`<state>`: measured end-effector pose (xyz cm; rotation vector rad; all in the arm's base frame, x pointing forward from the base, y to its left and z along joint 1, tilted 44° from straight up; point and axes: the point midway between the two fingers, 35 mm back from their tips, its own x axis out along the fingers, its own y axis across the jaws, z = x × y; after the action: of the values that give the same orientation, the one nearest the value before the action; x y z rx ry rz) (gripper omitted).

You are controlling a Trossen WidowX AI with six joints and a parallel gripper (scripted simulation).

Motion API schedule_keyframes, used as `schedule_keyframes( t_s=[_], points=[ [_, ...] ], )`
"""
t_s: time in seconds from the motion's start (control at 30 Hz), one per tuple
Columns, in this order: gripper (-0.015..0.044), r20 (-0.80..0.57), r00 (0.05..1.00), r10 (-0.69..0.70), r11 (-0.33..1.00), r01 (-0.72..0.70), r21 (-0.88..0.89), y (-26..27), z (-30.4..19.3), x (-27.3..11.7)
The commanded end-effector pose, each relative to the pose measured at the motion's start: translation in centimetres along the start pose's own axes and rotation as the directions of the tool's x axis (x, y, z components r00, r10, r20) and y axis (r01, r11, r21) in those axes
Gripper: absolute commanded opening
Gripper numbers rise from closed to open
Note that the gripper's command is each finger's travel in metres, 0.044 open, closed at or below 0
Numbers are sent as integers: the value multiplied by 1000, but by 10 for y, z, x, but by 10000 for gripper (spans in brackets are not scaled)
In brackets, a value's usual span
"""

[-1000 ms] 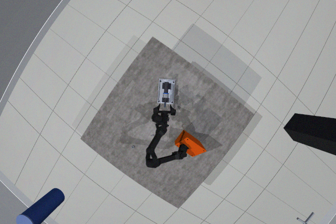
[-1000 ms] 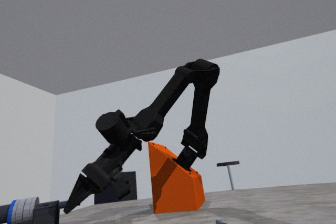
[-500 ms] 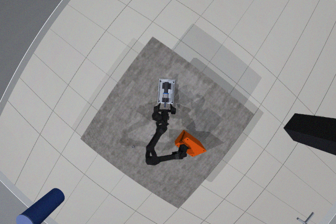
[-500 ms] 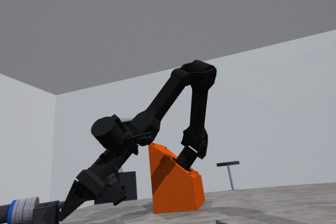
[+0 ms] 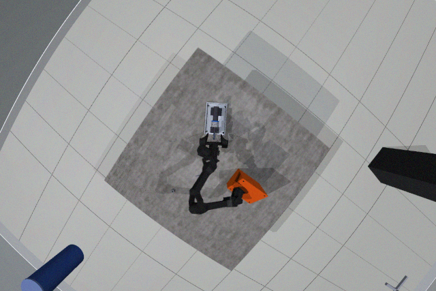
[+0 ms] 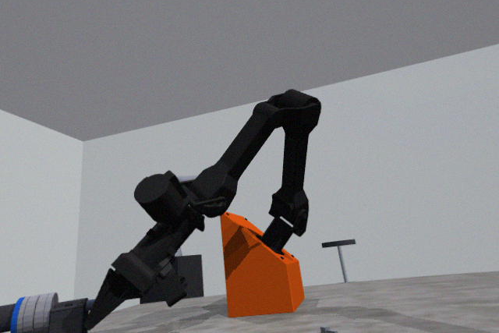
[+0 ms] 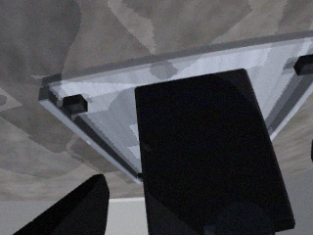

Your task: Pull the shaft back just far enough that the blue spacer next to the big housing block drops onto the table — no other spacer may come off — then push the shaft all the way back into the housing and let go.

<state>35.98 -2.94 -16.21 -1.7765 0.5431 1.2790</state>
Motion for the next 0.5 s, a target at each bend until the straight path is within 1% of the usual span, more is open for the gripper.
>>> schedule_keyframes(
  t_s=[0.0, 0.43, 0.47],
  points=[
    [361, 0, 1000, 0, 1000, 0, 0, 0, 0, 0],
    [20, 0, 1000, 0, 1000, 0, 0, 0, 0, 0],
    [13, 0, 1000, 0, 1000, 0, 0, 0, 0, 0]
  ],
)
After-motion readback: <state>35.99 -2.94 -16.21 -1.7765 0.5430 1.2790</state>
